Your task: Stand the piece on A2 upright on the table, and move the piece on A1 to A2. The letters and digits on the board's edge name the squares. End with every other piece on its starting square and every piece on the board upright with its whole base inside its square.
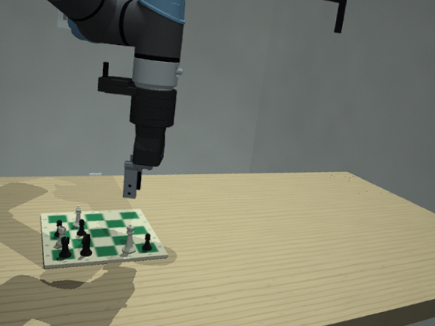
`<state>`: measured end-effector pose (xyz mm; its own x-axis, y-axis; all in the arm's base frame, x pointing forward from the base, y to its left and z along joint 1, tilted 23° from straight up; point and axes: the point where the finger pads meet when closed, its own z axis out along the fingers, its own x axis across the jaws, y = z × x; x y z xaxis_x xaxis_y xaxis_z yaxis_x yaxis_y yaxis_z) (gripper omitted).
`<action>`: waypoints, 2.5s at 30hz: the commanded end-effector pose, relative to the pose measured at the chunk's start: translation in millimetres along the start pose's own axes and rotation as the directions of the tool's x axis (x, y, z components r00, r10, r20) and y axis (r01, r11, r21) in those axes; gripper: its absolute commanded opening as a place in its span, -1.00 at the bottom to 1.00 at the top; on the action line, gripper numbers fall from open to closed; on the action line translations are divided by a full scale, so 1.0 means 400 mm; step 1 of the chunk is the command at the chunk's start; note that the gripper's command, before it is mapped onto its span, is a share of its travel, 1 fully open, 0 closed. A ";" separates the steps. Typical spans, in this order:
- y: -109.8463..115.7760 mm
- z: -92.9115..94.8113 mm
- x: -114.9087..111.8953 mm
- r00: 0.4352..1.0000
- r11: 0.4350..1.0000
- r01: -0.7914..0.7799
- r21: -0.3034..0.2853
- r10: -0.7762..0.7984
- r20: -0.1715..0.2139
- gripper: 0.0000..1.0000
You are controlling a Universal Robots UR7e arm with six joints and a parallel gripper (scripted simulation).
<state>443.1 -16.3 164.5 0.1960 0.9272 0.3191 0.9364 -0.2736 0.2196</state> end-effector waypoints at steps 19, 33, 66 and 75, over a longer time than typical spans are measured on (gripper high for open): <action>0.003 0.003 0.000 1.000 1.000 0.001 -0.003 -0.001 0.001 0.58; 0.003 0.004 0.000 1.000 1.000 0.001 -0.003 -0.001 0.001 0.58; 0.003 0.088 0.000 1.000 1.000 0.001 -0.003 -0.001 0.001 0.58; 0.003 0.115 0.000 1.000 1.000 0.001 -0.003 -0.001 0.001 0.58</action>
<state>455.6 -6.0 126.6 0.1960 0.9275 0.3184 0.9361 -0.2736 0.2209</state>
